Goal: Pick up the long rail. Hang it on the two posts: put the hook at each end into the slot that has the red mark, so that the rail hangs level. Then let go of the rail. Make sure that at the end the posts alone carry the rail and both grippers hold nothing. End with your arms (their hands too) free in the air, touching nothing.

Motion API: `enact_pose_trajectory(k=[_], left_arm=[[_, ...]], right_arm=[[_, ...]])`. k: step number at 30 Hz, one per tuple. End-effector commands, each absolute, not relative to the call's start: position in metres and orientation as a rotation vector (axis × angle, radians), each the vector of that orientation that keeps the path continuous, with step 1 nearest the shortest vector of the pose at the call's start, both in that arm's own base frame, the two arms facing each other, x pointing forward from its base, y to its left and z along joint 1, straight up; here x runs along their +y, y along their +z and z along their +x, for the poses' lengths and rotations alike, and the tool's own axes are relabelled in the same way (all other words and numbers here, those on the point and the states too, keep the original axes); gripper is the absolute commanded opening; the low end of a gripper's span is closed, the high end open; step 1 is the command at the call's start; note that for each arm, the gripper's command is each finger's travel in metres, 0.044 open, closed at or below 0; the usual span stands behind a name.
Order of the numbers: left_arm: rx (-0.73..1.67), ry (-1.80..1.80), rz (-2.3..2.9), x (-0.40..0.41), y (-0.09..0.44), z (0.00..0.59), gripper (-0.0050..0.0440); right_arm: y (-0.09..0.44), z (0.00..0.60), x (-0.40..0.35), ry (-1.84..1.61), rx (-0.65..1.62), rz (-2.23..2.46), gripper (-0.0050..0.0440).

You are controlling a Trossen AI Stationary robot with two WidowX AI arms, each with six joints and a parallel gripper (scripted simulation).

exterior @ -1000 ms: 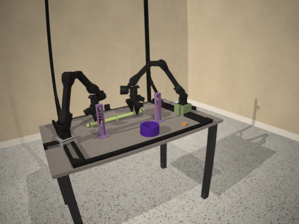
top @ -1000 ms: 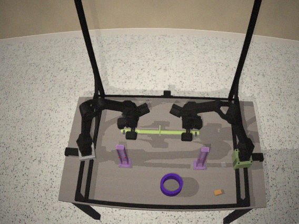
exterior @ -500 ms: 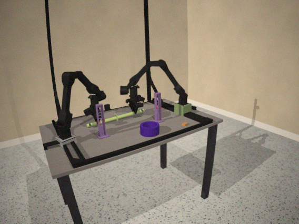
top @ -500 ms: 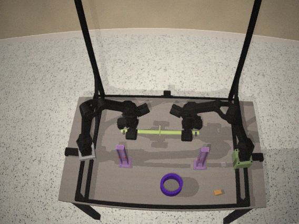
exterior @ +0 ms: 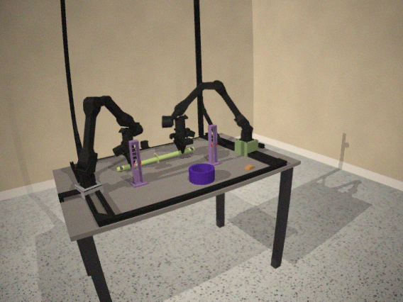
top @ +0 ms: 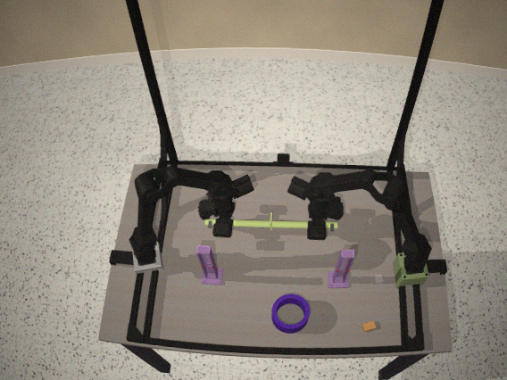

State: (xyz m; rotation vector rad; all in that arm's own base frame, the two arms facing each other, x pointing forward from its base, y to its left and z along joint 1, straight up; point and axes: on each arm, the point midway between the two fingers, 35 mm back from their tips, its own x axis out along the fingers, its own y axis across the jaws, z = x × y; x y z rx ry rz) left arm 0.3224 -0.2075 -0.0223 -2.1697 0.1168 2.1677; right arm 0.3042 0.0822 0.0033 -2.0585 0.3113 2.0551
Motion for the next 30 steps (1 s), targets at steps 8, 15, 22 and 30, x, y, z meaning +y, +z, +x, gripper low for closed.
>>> enact_pose_trajectory(k=[8,15,22,30], left_arm=[[0.118,2.181,-2.151,-0.206,-0.024,0.321,0.0],[0.118,2.166,-2.168,-0.206,0.006,0.324,0.0],[0.118,2.166,-2.168,-0.206,0.006,0.324,0.0],[0.118,2.166,-2.168,-0.206,0.006,0.324,0.0]], right_arm=[[0.011,0.308,0.081,2.045,0.314,-2.074,0.0],[0.046,0.304,0.081,2.06,0.311,-2.058,0.0],[0.046,0.304,0.081,2.06,0.311,-2.058,0.0],[0.046,0.304,0.081,2.06,0.311,-2.058,0.0]])
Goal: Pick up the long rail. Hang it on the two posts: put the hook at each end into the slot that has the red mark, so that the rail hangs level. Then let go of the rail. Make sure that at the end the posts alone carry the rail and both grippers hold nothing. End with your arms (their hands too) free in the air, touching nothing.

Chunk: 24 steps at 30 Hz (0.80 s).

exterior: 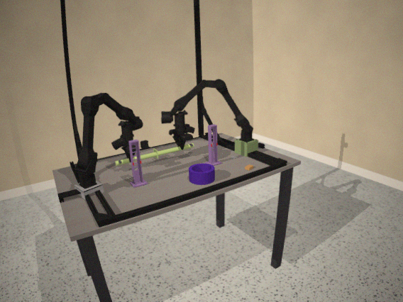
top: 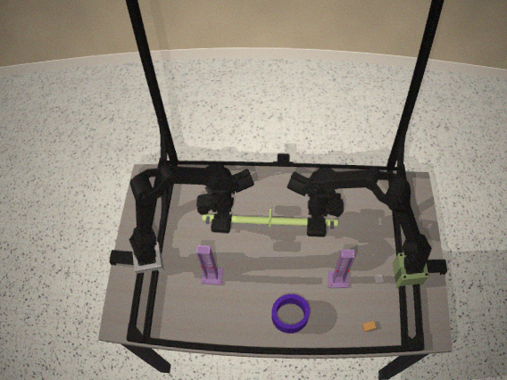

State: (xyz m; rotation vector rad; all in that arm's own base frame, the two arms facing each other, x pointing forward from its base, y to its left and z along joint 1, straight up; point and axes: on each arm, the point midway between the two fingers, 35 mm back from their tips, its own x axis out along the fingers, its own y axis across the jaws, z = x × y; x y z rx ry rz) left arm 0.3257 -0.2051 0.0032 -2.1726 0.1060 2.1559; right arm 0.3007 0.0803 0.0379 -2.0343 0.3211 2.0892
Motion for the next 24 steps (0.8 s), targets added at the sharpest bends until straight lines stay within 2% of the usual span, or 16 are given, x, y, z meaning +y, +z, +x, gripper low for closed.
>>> enact_pose_trajectory(k=[1,14,24], left_arm=[[0.118,2.166,-2.168,-0.206,0.006,0.324,0.0],[0.118,2.166,-2.168,-0.205,0.006,0.323,0.0],[0.109,2.171,-2.175,-0.179,0.005,0.306,0.0]], right_arm=[[0.046,0.304,0.081,2.06,0.311,-2.058,0.0],[0.046,0.304,0.08,2.06,0.31,-2.058,0.0],[0.045,0.316,0.049,2.065,0.3,-2.062,0.0]])
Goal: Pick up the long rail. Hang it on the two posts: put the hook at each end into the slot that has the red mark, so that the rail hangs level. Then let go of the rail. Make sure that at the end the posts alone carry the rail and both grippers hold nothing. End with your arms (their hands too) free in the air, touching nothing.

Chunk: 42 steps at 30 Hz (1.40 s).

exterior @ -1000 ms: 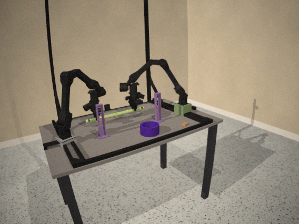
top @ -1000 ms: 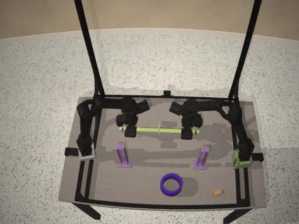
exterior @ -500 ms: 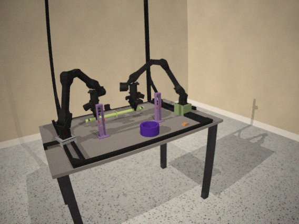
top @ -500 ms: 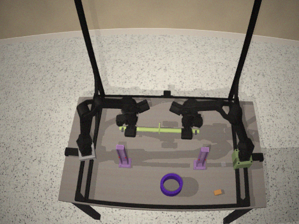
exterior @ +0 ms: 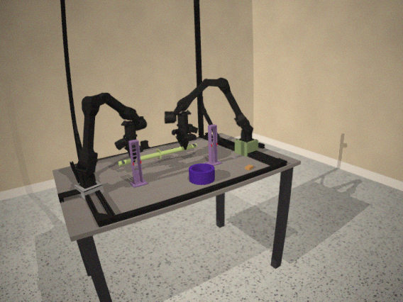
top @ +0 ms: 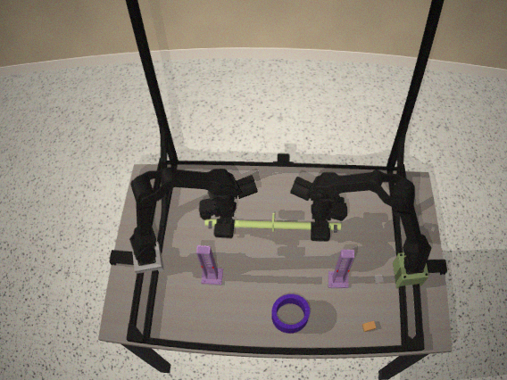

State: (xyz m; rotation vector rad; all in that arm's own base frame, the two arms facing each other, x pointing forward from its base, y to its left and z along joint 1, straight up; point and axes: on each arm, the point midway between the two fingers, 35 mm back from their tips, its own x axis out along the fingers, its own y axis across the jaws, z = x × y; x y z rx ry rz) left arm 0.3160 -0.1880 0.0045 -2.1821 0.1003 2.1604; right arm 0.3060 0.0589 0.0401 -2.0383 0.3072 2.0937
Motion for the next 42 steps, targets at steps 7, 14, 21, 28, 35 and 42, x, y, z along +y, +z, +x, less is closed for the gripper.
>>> enact_pose_trajectory(k=[7,14,21,28,35,42], left_arm=[[0.107,2.172,-2.176,-0.175,0.005,0.303,0.0],[0.105,2.176,-2.174,-0.176,0.006,0.302,0.0],[0.104,2.177,-2.174,-0.177,0.007,0.302,0.0],[0.105,2.154,-2.198,-0.177,0.0,0.303,0.0],[0.106,2.088,-2.267,-0.176,-0.018,0.304,0.0],[0.106,2.046,-2.309,-0.176,-0.029,0.304,0.0]], right_arm=[[0.045,0.317,0.043,2.066,0.298,-2.063,0.0],[0.045,0.318,0.044,2.065,0.296,-2.067,0.0],[0.045,0.319,0.044,2.064,0.295,-2.068,0.0],[0.045,0.318,0.044,2.088,0.292,-2.043,0.0],[0.043,0.317,0.043,2.151,0.284,-1.968,0.0],[0.042,0.316,0.043,2.188,0.278,-1.921,0.0]])
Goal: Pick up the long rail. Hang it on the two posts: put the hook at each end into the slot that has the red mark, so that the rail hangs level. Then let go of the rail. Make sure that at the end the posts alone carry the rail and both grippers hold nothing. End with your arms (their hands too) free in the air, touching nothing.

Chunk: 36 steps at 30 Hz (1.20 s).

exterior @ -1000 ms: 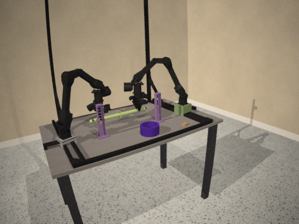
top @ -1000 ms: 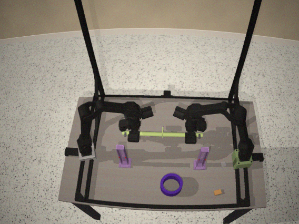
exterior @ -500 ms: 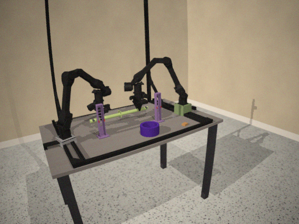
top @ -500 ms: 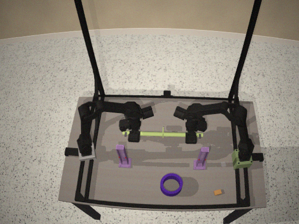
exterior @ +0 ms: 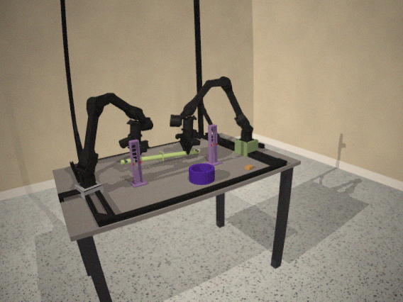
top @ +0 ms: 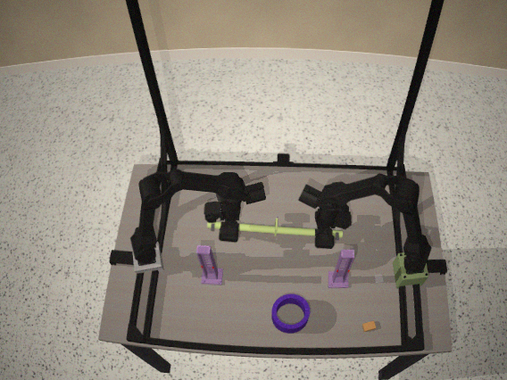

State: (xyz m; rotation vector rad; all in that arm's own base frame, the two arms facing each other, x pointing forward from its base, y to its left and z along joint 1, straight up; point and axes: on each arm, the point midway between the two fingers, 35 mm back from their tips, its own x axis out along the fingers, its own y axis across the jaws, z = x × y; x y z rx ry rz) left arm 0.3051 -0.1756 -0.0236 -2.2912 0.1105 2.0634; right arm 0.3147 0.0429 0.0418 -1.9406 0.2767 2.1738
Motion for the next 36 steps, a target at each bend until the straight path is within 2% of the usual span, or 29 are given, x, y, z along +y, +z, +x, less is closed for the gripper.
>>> enact_pose_trajectory(k=[1,16,30,32,36], left_arm=[[0.106,2.045,-2.311,-0.1757,-0.029,0.3041,0.0],[0.106,2.045,-2.311,-0.1755,-0.0298,0.3046,0.0],[0.106,2.045,-2.311,-0.1755,-0.0289,0.3047,0.0336],[0.106,2.045,-2.311,-0.1755,-0.0289,0.3047,0.0336],[0.106,2.045,-2.311,-0.1755,-0.0289,0.3047,0.0432]], right_arm=[[0.0423,0.3158,0.0425,2.189,0.278,-1.919,0.0],[0.0423,0.3158,0.0425,2.189,0.278,-1.919,0.0],[0.0418,0.3156,0.0426,2.189,0.278,-1.919,0.0],[0.0418,0.3156,0.0426,2.189,0.278,-1.919,0.0],[0.0418,0.3156,0.0426,2.189,0.278,-1.919,0.0]])
